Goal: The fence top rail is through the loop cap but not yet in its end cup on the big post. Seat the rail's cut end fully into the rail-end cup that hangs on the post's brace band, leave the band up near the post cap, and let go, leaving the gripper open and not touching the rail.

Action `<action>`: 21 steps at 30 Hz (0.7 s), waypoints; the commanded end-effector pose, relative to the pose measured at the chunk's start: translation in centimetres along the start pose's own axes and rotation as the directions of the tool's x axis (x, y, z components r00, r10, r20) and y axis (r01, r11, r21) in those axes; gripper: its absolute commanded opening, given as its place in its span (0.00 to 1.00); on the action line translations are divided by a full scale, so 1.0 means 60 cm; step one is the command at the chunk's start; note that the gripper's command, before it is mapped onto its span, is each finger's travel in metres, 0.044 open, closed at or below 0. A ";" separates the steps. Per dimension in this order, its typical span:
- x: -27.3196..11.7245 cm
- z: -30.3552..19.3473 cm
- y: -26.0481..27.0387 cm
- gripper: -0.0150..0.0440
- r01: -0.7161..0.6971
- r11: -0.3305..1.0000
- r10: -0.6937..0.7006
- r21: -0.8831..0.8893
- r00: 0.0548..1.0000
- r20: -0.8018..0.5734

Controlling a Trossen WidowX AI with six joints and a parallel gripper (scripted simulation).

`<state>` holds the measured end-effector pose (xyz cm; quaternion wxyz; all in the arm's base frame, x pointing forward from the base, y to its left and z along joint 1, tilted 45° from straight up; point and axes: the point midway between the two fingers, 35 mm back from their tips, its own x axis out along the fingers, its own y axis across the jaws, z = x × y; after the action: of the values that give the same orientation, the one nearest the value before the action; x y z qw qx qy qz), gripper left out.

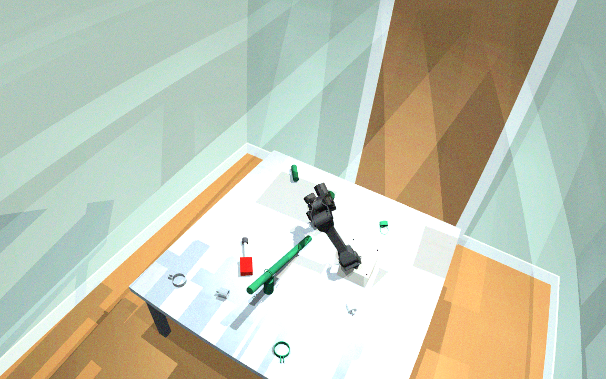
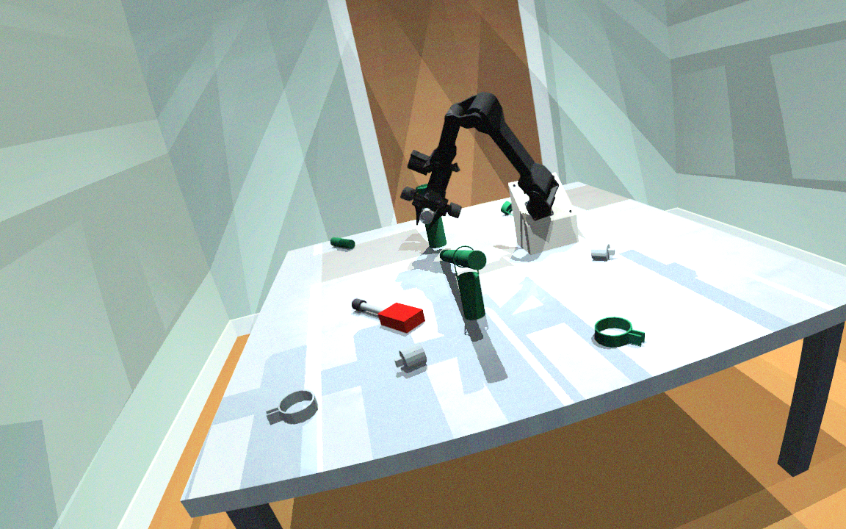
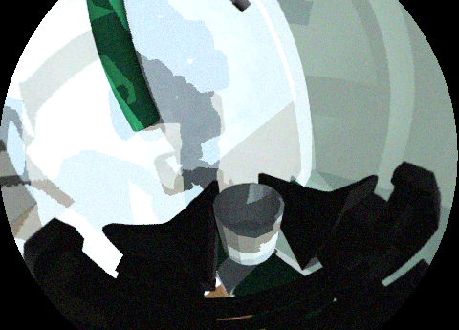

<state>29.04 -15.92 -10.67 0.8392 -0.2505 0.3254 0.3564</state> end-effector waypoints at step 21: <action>-0.013 -0.004 0.022 0.25 0.004 0.991 0.006 -0.135 0.997 0.074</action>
<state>27.81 -15.57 -10.50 0.8333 -0.2872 0.2756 0.3836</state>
